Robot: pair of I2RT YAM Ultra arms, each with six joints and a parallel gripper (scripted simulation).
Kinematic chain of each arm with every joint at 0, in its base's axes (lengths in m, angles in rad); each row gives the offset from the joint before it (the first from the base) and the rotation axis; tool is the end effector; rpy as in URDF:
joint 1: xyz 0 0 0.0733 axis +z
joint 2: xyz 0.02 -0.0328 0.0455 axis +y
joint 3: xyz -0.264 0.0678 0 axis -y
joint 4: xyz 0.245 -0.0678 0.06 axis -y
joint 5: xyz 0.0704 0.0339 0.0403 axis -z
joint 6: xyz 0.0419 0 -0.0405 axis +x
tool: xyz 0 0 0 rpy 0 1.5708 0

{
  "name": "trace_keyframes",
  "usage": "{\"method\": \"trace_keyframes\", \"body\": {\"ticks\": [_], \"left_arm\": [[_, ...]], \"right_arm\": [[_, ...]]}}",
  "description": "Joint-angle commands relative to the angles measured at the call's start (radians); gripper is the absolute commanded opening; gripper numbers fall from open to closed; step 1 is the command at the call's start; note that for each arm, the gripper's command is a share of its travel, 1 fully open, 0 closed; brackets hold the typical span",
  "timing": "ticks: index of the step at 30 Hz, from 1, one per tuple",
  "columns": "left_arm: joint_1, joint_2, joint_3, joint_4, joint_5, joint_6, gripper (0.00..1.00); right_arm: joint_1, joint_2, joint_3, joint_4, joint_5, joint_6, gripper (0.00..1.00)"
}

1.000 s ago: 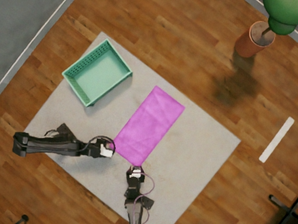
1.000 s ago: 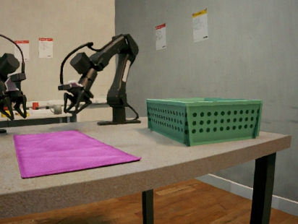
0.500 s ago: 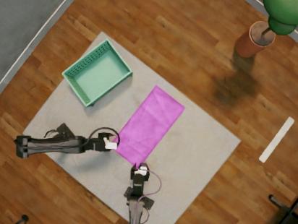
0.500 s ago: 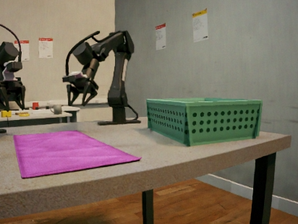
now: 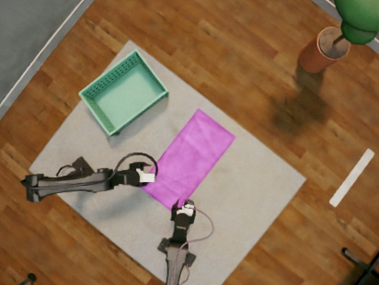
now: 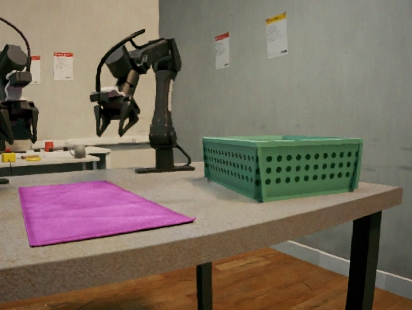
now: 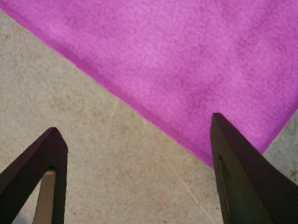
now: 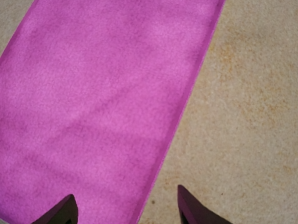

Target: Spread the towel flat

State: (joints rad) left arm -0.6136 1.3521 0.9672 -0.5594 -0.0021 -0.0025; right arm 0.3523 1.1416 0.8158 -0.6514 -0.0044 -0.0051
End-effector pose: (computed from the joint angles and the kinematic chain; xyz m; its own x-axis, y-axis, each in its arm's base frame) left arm 0.2280 -0.1591 0.2490 -0.6637 0.4644 -0.5863 0.5731 0.8195 0.0002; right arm 0.2099 0.0785 0.2441 -0.7762 -0.2908 -0.5594 -0.3513 0.9363 0.0008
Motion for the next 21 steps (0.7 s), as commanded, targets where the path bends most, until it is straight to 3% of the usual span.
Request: {"method": "trace_keyframes", "body": {"ticks": [1,21], "left_arm": [[-0.006,-0.004,0.030,-0.028,-0.001,-0.002,0.64],[-0.001,-0.004,0.009,-0.017,0.000,-0.001,0.64]], "right_arm": [[0.003,-0.019,0.040,0.006,0.005,0.004,0.64],[0.003,-0.019,0.040,0.006,0.005,0.004,0.64]]}}
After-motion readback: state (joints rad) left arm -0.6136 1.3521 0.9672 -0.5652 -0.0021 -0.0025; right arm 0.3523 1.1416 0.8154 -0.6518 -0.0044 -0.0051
